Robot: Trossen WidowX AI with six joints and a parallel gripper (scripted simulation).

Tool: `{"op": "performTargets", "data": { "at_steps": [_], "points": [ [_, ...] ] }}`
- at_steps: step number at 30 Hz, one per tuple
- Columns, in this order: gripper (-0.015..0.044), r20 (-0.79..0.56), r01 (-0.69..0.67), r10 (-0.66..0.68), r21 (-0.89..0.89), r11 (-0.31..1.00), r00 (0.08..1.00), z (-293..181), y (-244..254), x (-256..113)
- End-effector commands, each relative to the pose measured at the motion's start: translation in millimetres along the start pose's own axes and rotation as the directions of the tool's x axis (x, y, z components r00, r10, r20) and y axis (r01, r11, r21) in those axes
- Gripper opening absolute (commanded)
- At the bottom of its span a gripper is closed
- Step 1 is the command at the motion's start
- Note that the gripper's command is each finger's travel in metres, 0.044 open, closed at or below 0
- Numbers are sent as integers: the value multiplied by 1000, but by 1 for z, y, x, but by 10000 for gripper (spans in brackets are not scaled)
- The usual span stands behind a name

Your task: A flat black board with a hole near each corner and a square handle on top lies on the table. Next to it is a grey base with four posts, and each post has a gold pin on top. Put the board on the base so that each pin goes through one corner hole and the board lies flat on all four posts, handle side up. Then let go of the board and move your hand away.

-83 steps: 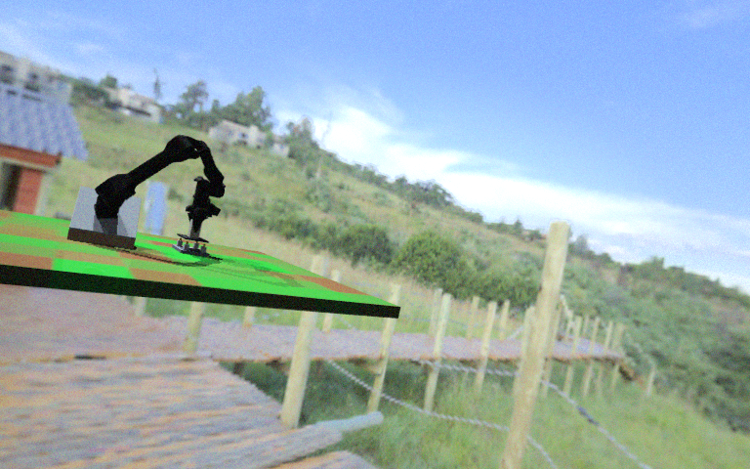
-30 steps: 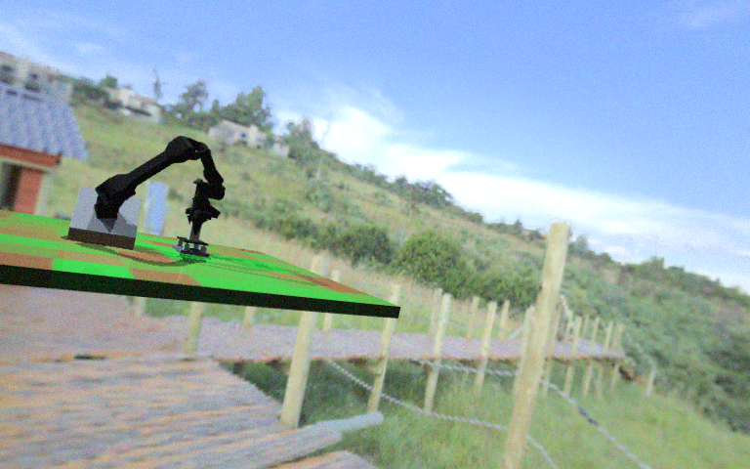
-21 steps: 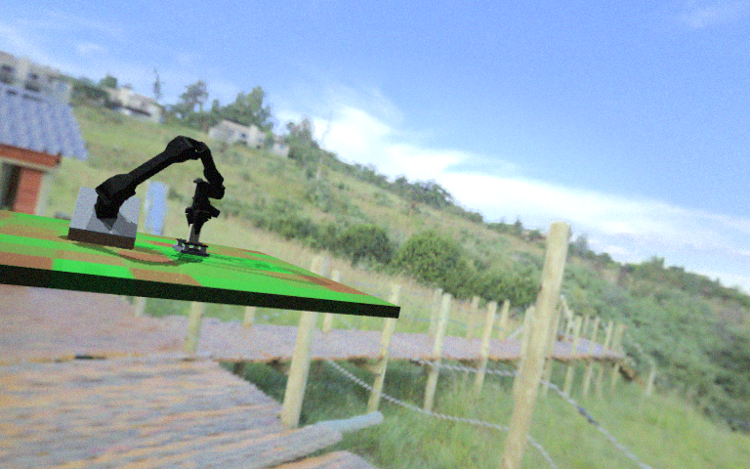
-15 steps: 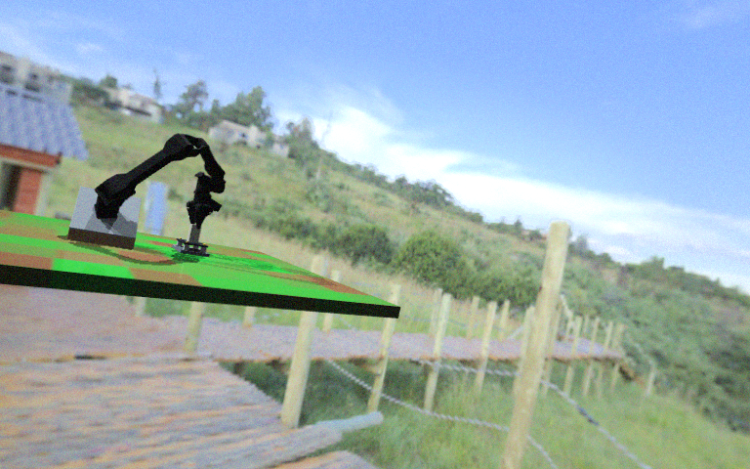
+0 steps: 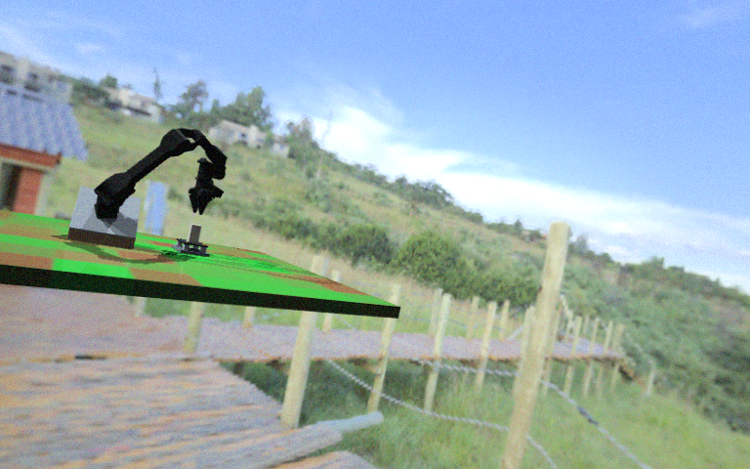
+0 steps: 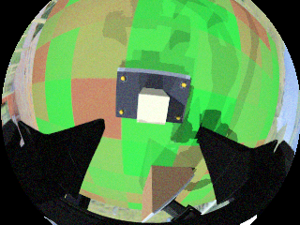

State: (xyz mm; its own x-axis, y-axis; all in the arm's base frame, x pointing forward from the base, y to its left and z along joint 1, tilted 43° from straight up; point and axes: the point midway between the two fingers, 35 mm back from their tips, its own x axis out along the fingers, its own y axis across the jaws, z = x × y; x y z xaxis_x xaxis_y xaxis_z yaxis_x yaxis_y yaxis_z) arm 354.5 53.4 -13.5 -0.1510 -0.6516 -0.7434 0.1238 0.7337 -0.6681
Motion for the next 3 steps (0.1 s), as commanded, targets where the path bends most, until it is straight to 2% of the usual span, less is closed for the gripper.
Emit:
{"op": "performTargets", "data": {
  "at_steps": [1,3],
  "points": [
    [440,-8,0,0,6,1000,1000,0,-2,-1],
    [440,-8,0,0,6,1000,1000,0,-2,-1]
  ]
}}
